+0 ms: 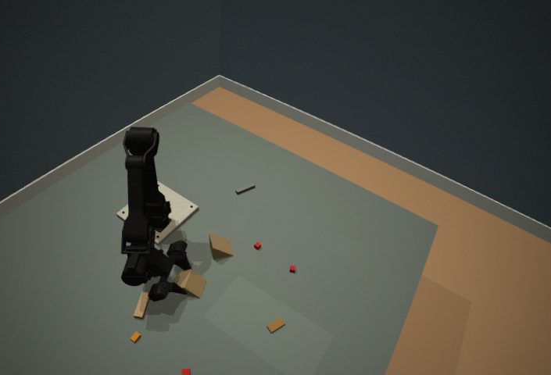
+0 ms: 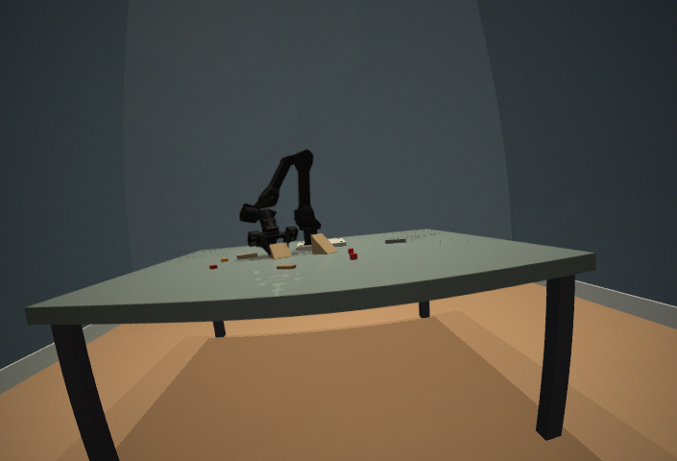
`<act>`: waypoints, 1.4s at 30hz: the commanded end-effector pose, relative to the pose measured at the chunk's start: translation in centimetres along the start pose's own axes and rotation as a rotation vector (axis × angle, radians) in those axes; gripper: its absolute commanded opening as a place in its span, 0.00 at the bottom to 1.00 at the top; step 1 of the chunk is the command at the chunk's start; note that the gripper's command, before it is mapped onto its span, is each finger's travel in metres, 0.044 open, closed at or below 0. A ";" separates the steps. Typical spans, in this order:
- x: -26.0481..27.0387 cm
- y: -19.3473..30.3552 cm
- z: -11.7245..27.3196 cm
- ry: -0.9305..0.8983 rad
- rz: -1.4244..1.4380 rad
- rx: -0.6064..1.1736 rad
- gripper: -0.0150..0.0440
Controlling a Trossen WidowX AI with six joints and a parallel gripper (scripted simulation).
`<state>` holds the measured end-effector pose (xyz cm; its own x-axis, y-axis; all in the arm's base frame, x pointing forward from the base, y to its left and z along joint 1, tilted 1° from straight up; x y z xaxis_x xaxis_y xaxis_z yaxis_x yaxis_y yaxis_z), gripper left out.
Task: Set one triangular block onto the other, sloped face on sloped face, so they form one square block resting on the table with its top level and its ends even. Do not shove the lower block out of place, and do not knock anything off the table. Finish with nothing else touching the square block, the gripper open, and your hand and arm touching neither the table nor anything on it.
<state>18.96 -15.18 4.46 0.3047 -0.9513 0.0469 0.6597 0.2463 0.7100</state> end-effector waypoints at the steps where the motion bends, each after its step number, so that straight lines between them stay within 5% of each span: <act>1: 0.5 0.9 0.8 -0.008 0.010 0.003 0.33; 3: 0.6 1.6 1.4 -0.008 0.010 0.003 0.25; 26: 0.3 6.8 6.7 -0.005 0.009 -0.003 0.25; 42: 0.3 8.2 5.4 0.130 0.209 -0.403 0.25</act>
<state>20.35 -14.49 13.82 0.4838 -0.8739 0.0478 0.7799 0.4552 0.4296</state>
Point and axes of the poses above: the point midway between the two fingers, 35 mm back from their tips, its own z axis back along the fingers, its own x axis across the jaws, y = z × x, the point moved 2 cm from there along z, back along the fingers, and after that the axes turned 2 degrees about z, right-handed, at the moved point
